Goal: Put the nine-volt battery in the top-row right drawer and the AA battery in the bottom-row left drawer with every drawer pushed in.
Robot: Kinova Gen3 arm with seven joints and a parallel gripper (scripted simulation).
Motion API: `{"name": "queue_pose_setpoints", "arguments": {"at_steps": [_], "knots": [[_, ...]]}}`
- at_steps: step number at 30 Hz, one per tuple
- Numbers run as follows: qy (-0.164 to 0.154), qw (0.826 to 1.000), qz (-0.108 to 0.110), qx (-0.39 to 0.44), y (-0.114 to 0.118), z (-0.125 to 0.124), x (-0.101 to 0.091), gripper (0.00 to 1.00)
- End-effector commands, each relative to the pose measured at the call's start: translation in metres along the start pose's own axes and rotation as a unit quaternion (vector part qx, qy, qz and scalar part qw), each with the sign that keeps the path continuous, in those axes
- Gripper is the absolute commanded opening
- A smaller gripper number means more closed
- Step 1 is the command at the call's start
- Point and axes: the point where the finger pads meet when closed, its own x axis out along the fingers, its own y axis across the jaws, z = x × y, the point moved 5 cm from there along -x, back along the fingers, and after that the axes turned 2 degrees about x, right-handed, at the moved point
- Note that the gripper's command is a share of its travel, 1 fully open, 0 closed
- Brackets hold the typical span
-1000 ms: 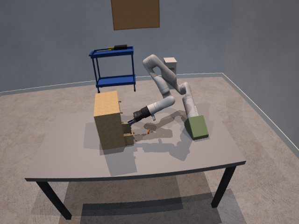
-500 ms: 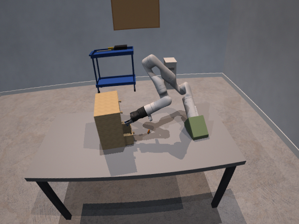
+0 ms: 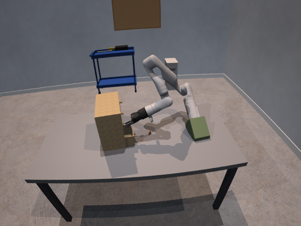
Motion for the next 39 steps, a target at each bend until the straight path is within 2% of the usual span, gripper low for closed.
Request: {"name": "queue_pose_setpoints", "arguments": {"at_steps": [1, 31, 34, 35, 36, 37, 38, 39], "knots": [[-0.001, 1.0, 0.0, 0.0, 0.0003, 0.001, -0.0002, 0.31], [-0.001, 1.0, 0.0, 0.0, 0.0006, 0.0028, 0.0007, 0.31], [-0.001, 1.0, 0.0, 0.0, 0.0006, 0.0028, 0.0007, 0.43], [-0.001, 1.0, 0.0, 0.0, 0.0006, 0.0028, 0.0007, 0.43], [-0.001, 1.0, 0.0, 0.0, 0.0006, 0.0028, 0.0007, 0.49], [-0.001, 1.0, 0.0, 0.0, 0.0006, 0.0028, 0.0007, 0.49], [-0.001, 1.0, 0.0, 0.0, 0.0006, 0.0028, 0.0007, 0.55], [-0.001, 1.0, 0.0, 0.0, 0.0006, 0.0028, 0.0007, 0.55]]}}
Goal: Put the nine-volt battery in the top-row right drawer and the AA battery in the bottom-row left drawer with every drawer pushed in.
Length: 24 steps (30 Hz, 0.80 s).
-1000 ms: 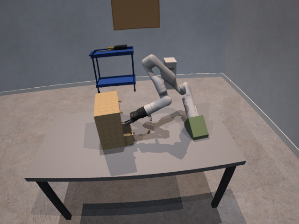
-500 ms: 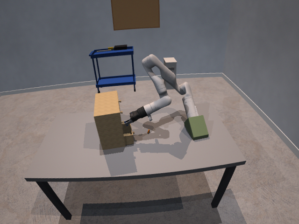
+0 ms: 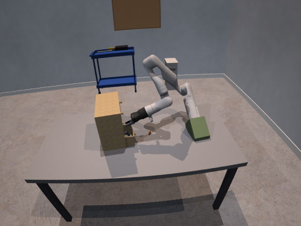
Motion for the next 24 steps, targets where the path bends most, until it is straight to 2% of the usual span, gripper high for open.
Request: {"name": "queue_pose_setpoints", "arguments": {"at_steps": [1, 2, 3, 18, 24], "knots": [[-0.001, 1.0, 0.0, 0.0, 0.0, 0.001, 0.0, 0.61], [-0.001, 1.0, 0.0, 0.0, 0.0, 0.001, 0.0, 0.61], [-0.001, 1.0, 0.0, 0.0, 0.0, 0.001, 0.0, 1.0], [-0.001, 1.0, 0.0, 0.0, 0.0, 0.001, -0.001, 1.0], [-0.001, 1.0, 0.0, 0.0, 0.0, -0.003, -0.013, 1.0]]}}
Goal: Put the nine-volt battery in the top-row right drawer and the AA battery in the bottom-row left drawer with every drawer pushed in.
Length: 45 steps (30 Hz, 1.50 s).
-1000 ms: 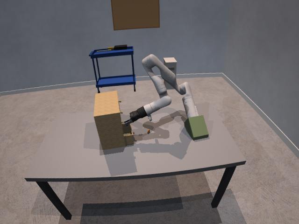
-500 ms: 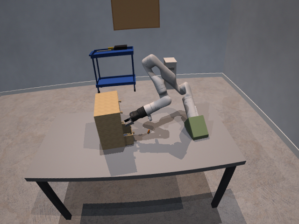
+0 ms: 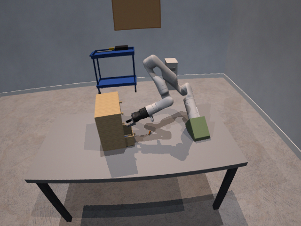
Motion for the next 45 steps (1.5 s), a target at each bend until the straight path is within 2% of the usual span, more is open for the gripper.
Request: {"name": "queue_pose_setpoints", "arguments": {"at_steps": [1, 5, 17, 19, 27, 33, 45], "knots": [[-0.001, 1.0, 0.004, -0.003, 0.002, -0.001, -0.006, 1.0], [-0.001, 1.0, 0.004, -0.003, 0.002, -0.004, -0.019, 1.0], [-0.001, 1.0, 0.004, -0.003, 0.001, -0.024, -0.086, 1.0], [-0.001, 1.0, 0.004, -0.003, 0.001, -0.024, -0.086, 1.0], [-0.001, 1.0, 0.004, -0.003, 0.0, -0.033, -0.118, 1.0], [-0.001, 1.0, 0.004, -0.003, 0.0, -0.036, -0.129, 1.0], [-0.001, 1.0, 0.003, -0.003, 0.0, -0.036, -0.13, 1.0]]}}
